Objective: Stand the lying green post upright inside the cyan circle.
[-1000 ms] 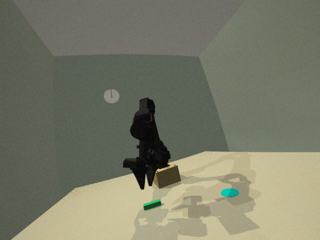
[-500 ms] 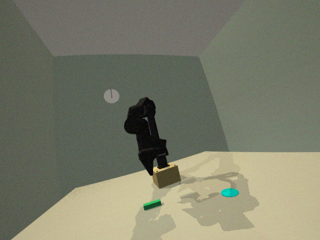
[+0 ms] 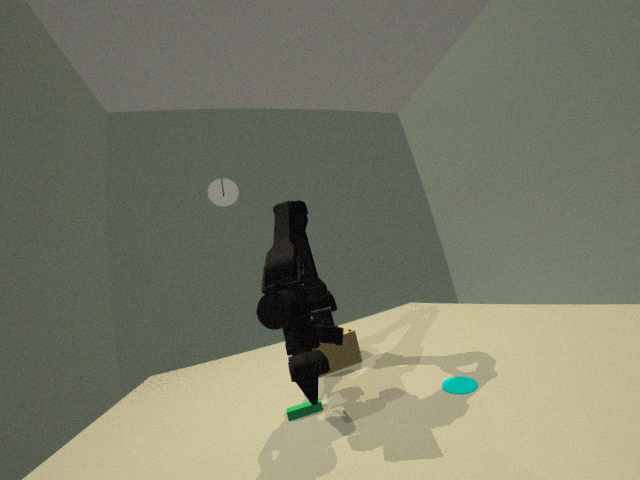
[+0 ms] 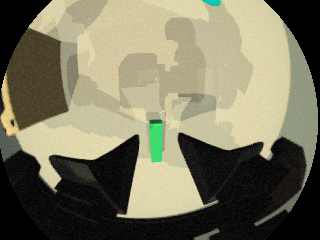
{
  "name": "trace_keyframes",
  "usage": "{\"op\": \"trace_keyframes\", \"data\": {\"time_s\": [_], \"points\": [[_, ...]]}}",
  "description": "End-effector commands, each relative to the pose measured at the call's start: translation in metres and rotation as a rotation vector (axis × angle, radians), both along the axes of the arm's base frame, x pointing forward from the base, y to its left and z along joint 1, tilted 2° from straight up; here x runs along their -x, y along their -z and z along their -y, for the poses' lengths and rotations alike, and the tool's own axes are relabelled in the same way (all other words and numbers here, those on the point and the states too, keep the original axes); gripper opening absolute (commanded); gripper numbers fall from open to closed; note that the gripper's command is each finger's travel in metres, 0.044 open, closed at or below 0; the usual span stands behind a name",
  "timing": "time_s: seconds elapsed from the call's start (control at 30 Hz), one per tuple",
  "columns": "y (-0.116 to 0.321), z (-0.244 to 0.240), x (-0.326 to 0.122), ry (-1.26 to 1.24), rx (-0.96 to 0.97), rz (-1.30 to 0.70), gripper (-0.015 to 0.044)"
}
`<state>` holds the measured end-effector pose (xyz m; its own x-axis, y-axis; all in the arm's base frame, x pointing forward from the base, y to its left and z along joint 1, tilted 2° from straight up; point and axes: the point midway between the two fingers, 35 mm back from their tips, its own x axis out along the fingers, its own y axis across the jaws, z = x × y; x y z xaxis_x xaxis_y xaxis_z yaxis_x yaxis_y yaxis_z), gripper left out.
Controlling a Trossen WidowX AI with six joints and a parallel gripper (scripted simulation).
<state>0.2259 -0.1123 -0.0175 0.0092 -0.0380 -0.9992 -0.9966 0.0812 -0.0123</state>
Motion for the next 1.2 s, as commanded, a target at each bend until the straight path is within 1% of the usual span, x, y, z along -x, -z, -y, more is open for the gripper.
{"op": "trace_keyframes", "data": {"time_s": [0.0,0.07,0.33,0.53,1.17], "points": [[0.019,-0.002,0.003,-0.005,-0.003,0.002,0.0233],[0.019,-0.002,0.003,-0.005,-0.003,0.002,0.0233],[0.019,-0.002,0.003,-0.005,-0.003,0.002,0.0022],[0.015,-0.001,0.002,-0.005,-0.003,0.002,0.0022],[-0.041,0.000,-0.004,-0.005,-0.003,0.003,0.0022]]}}
